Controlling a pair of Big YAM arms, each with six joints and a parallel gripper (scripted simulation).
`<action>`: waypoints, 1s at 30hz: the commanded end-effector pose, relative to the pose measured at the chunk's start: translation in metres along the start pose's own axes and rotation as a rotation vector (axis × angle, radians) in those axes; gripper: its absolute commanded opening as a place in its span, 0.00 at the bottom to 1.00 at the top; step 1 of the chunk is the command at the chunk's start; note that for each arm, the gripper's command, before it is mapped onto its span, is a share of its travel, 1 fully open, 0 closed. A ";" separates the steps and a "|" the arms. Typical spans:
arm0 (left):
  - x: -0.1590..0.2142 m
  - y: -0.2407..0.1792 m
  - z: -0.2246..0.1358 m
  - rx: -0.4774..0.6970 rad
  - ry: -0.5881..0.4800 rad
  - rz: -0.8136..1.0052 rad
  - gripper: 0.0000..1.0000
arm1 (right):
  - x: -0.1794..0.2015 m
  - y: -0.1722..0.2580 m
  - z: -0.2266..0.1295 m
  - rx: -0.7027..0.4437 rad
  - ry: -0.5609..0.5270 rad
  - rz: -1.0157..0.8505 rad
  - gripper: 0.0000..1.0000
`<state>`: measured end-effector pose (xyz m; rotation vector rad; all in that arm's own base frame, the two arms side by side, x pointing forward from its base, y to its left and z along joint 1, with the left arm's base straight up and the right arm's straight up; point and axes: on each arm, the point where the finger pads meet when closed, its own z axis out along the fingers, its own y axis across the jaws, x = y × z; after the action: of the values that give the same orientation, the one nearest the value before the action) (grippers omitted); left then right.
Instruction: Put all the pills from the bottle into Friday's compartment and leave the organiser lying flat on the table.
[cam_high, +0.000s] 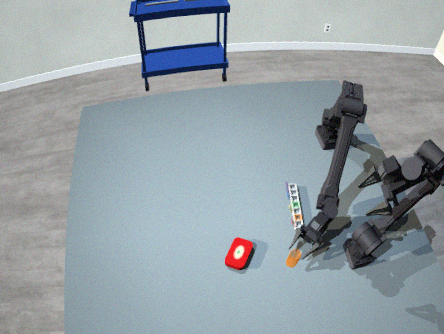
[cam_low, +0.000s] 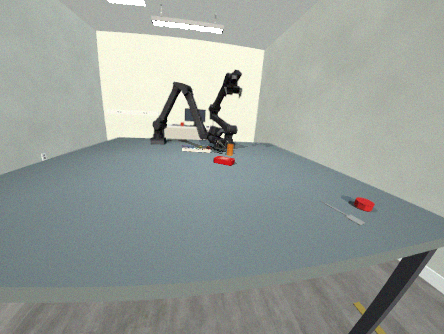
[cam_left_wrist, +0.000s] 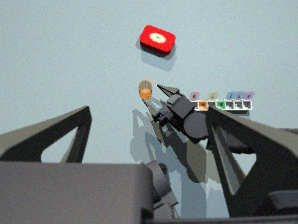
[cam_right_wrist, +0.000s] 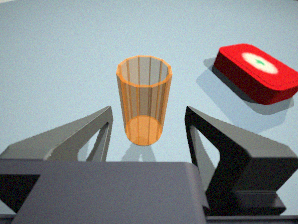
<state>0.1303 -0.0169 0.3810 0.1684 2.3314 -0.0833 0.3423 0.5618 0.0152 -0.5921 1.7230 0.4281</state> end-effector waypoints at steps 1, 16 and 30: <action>-0.018 0.000 -0.019 -0.019 -0.041 -0.001 1.00 | -0.039 0.011 -0.021 -0.018 -0.074 0.055 0.78; -0.018 0.001 -0.019 -0.023 -0.040 -0.004 1.00 | -0.055 -0.038 -0.069 0.052 -0.066 0.026 1.00; -0.023 0.001 -0.021 -0.021 -0.058 -0.001 1.00 | -0.106 -0.119 -0.103 0.138 -0.088 0.034 1.00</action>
<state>0.1305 -0.0173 0.3810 0.1690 2.3310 -0.0867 0.3471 0.4318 0.1230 -0.4344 1.6825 0.3515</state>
